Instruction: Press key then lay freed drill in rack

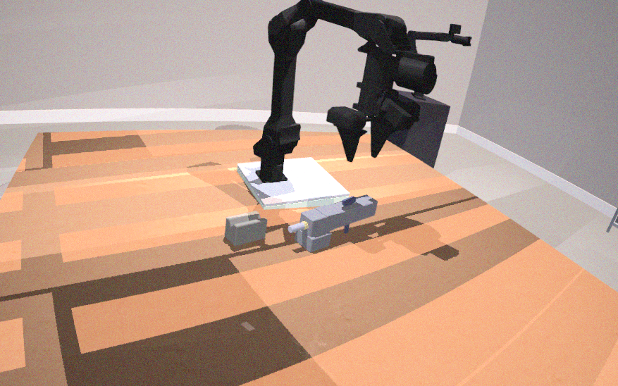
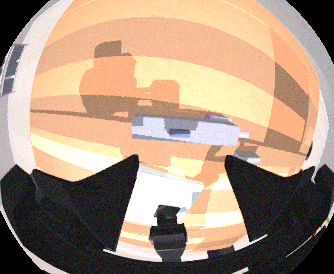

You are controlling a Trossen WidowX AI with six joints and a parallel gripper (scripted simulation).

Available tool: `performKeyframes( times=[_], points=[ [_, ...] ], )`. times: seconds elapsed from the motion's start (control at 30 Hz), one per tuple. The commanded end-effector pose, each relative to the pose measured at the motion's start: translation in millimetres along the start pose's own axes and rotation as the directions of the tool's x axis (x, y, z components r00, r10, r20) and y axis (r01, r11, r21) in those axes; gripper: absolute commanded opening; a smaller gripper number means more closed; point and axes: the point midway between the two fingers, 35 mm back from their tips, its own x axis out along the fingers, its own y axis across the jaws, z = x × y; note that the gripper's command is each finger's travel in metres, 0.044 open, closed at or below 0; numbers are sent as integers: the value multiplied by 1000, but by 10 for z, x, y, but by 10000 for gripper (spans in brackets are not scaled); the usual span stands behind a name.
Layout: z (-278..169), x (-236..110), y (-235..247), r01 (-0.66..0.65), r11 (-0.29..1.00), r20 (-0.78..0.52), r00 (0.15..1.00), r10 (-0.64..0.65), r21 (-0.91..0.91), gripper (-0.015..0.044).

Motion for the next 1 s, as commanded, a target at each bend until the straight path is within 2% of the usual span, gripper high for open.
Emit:
performKeyframes(
  times=[0.0, 0.1, 0.23, 0.47, 0.6, 0.7, 0.97],
  points=[
    [38, 127, -157, 2, 989, -6, 1000, -3, -149, 440],
    [87, 250, -365, 8, 935, 2, 1000, -7, -355, 440],
    [115, 414, -650, 18, 802, 10, 1000, -15, -598, 440],
    [53, 712, -1159, 24, 439, 12, 1000, -29, -898, 440],
    [-67, 910, -1423, -1, 211, -6, 1000, -23, -978, 440],
    [-138, 1013, -1535, -15, 85, -16, 1000, -15, -996, 440],
    [-151, 1030, -1553, -17, 64, -17, 1000, -14, -998, 440]
  ],
)
